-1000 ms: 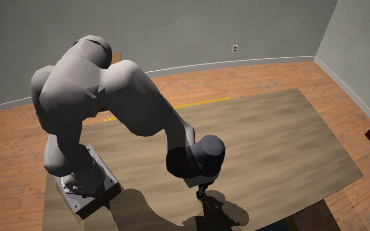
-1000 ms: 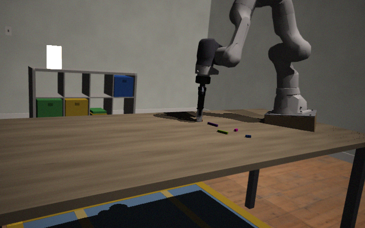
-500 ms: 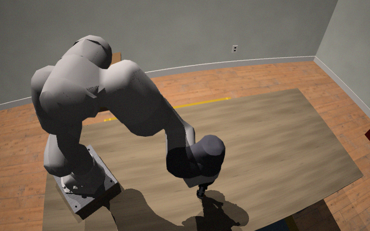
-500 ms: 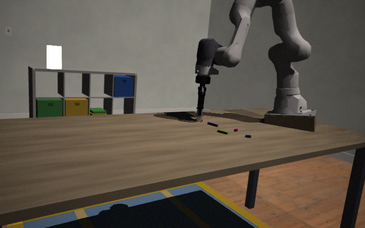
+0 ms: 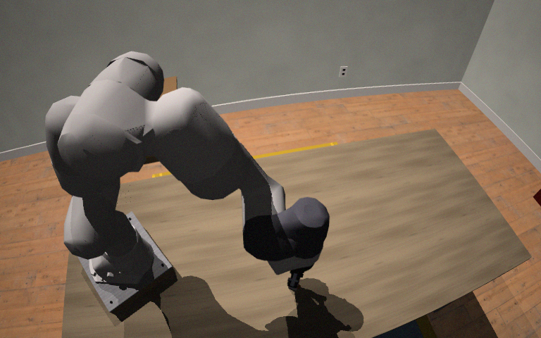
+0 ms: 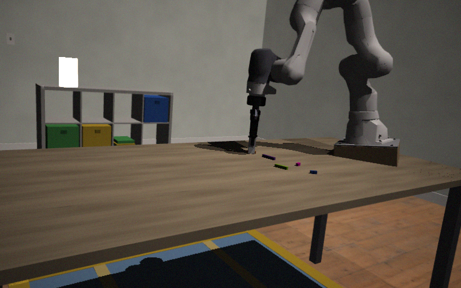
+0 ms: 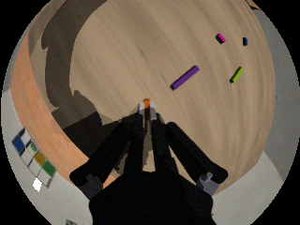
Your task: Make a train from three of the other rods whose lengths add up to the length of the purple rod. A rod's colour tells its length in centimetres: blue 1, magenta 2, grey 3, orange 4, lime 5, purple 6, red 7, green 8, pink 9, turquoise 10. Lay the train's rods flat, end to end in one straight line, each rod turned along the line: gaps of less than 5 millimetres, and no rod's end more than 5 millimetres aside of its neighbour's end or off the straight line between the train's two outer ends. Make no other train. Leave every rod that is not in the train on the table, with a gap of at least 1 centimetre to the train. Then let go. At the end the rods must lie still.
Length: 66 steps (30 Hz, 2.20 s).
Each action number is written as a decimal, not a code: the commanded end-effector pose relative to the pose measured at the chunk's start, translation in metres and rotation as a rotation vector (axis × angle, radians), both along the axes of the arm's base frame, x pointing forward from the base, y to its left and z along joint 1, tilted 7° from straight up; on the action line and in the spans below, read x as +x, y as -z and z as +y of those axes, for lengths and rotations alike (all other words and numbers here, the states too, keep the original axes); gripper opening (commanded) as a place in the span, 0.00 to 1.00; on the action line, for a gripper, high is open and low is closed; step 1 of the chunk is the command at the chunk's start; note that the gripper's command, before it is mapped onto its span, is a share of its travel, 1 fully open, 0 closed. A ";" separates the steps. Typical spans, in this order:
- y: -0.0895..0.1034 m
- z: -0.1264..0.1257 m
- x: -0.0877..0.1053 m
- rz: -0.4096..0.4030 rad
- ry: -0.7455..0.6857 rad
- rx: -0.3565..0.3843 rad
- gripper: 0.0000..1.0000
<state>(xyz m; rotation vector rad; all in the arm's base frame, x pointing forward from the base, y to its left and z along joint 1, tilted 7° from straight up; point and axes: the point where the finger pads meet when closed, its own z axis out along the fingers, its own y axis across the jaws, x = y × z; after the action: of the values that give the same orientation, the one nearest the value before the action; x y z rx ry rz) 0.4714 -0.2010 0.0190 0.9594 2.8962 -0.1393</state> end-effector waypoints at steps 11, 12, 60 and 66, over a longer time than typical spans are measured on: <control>-0.005 0.001 0.001 -0.001 -0.005 0.001 0.03; -0.005 0.001 0.001 -0.001 -0.005 0.001 0.03; -0.074 0.235 0.023 0.010 -0.067 -0.004 0.03; -0.067 0.299 0.012 0.008 -0.085 -0.004 0.03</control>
<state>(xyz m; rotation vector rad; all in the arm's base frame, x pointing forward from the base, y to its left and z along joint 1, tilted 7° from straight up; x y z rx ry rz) 0.4879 0.0668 0.0901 0.6579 2.9974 -0.1109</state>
